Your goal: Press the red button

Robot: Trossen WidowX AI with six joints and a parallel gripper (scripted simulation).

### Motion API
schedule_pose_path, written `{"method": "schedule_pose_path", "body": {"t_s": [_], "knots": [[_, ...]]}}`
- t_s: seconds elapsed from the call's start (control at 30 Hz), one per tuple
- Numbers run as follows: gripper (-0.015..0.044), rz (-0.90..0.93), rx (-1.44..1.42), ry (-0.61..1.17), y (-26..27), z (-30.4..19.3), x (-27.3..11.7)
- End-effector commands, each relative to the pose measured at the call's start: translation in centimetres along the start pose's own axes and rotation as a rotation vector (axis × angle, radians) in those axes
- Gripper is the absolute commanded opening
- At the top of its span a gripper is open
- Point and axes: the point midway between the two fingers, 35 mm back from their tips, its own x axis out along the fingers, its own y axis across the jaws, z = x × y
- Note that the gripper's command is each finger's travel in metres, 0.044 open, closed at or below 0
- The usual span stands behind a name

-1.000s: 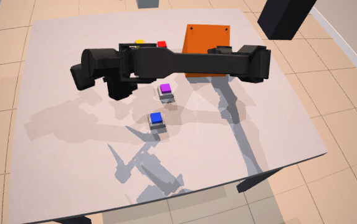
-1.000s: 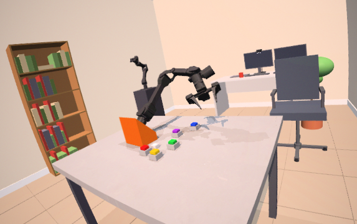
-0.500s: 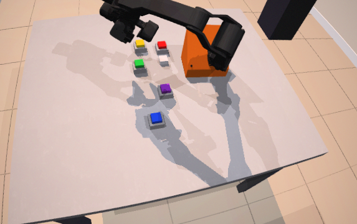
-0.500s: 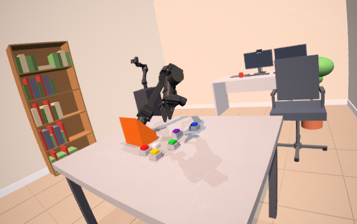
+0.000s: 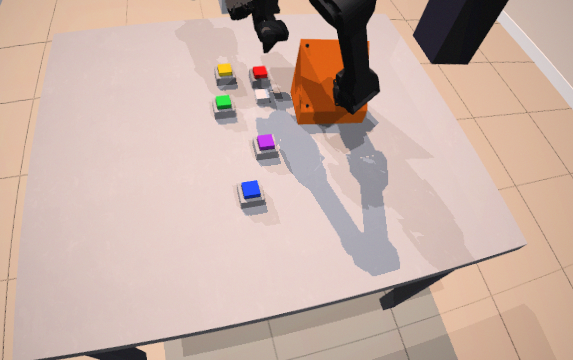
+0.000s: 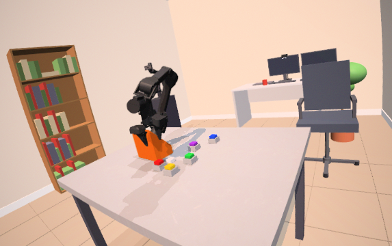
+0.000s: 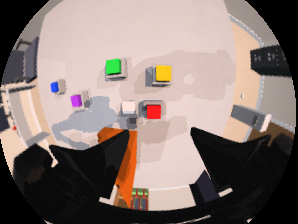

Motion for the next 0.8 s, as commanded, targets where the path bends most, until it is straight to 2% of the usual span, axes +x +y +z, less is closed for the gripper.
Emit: {"method": "schedule_pose_path", "body": {"t_s": [0.0, 0.2, 0.27, 0.4, 0.67, 0.77], "knots": [[0.0400, 0.037, 0.047, -0.008, 0.2, -0.5, 0.4], [0.0400, 0.037, 0.047, -0.008, 0.2, -0.5, 0.4], [0.0348, 0.036, 0.047, -0.008, 0.1, -0.4, 1.4], [0.0242, 0.038, 0.047, -0.009, 0.4, -0.4, 6.3], [0.0032, 0.038, 0.047, -0.009, 0.4, -0.4, 6.6], [0.0020, 0.038, 0.047, -0.009, 0.4, -0.4, 6.6]]}}
